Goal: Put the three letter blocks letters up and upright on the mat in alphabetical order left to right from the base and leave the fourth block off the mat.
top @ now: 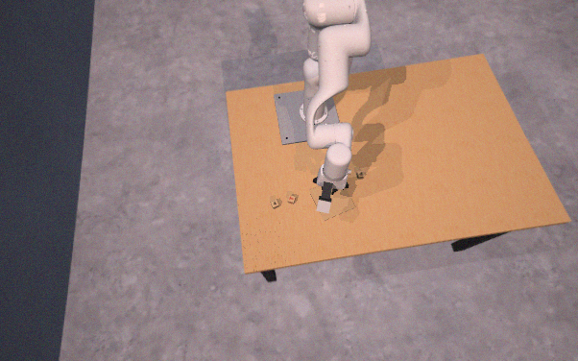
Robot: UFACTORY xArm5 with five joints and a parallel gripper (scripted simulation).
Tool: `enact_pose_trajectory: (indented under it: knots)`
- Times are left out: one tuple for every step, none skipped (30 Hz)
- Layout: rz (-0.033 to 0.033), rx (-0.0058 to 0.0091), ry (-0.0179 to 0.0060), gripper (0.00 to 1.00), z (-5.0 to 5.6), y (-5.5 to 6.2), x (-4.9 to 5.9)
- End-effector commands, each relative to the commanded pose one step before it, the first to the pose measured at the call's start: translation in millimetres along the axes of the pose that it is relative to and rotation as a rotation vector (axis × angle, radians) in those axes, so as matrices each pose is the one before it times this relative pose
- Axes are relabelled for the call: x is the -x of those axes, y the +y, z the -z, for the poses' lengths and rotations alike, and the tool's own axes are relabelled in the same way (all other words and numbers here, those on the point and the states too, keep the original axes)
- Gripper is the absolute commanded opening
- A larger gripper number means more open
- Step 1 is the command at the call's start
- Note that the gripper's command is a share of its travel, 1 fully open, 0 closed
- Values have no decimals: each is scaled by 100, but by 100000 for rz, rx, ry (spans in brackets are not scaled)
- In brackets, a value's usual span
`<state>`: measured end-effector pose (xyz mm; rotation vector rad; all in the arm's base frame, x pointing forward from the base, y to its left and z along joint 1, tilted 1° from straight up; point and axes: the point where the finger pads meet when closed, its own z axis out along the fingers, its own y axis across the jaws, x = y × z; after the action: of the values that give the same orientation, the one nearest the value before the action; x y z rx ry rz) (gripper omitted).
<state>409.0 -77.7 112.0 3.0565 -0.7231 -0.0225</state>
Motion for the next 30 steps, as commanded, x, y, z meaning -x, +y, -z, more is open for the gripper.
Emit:
enact_pose_trajectory:
  knots:
    - [-1,-121,421,21,201,-38,-135]
    - [0,0,0,21,0,0,0]
    - [0,0,0,21,0,0,0]
    - [0,0,0,21,0,0,0]
    - [387,1,2,21,2,-71,21]
    - [2179,7,12,21,9,-397,118]
    - [4482,14,24,21,19,-818,237]
    - [6274,21,32,21,27,-1151,308]
    - [2711,9,14,21,12,-502,112]
    - [2511,8,13,21,11,-467,96]
    - [3213,11,16,21,14,-599,116]
    - [3435,12,17,21,15,-642,113]
    - [3354,11,16,21,14,-629,99]
    - [2472,8,12,21,11,-465,63]
    - [0,0,0,21,0,0,0]
    - [0,0,0,21,0,0,0]
    - [2179,7,10,21,9,-410,50]
    - [387,1,2,21,2,-73,8]
    - [0,0,0,21,0,0,0]
    - [0,0,0,21,0,0,0]
    - [0,0,0,21,0,0,0]
    - [0,0,0,21,0,0,0]
    - [0,0,0,21,0,0,0]
    - [0,0,0,21,0,0,0]
    - [0,0,0,21,0,0,0]
    - [0,0,0,21,0,0,0]
    - [0,0,0,21,0,0,0]
    - [0,0,0,21,-2,0,0]
    - [0,0,0,21,-13,0,0]
    - [0,0,-1,21,-34,0,0]
